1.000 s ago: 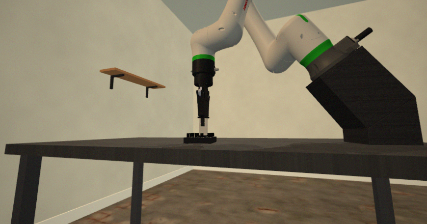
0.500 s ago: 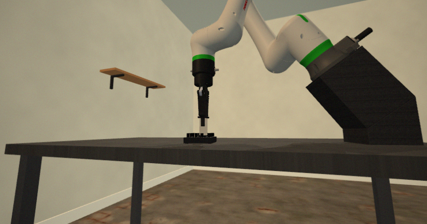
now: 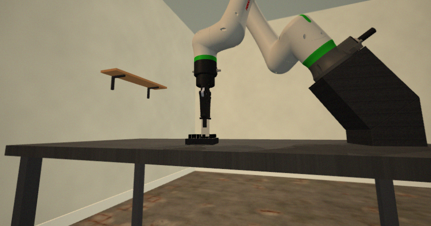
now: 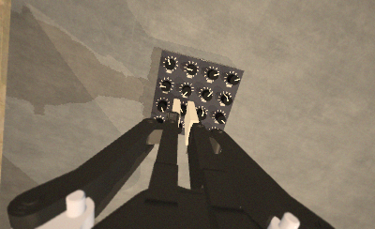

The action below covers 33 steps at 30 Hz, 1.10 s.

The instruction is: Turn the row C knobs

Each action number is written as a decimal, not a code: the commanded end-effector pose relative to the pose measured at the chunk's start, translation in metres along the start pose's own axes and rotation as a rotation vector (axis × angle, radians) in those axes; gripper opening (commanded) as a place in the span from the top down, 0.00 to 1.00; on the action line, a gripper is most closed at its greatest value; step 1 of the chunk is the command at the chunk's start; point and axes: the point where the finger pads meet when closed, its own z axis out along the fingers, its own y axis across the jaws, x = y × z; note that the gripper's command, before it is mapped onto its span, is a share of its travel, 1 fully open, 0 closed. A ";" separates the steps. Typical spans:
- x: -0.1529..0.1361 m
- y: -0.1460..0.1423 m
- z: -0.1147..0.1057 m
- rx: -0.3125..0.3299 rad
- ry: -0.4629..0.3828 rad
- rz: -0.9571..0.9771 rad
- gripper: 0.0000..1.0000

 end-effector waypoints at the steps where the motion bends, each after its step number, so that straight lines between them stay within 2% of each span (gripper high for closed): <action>1: 0.000 0.000 0.000 0.000 0.000 0.000 0.95; 2: 0.000 0.000 0.000 0.000 0.000 0.000 0.88; 24: 0.000 0.000 -0.001 0.000 0.000 0.000 0.88; 33: 0.000 0.000 -0.013 0.000 0.000 0.000 0.88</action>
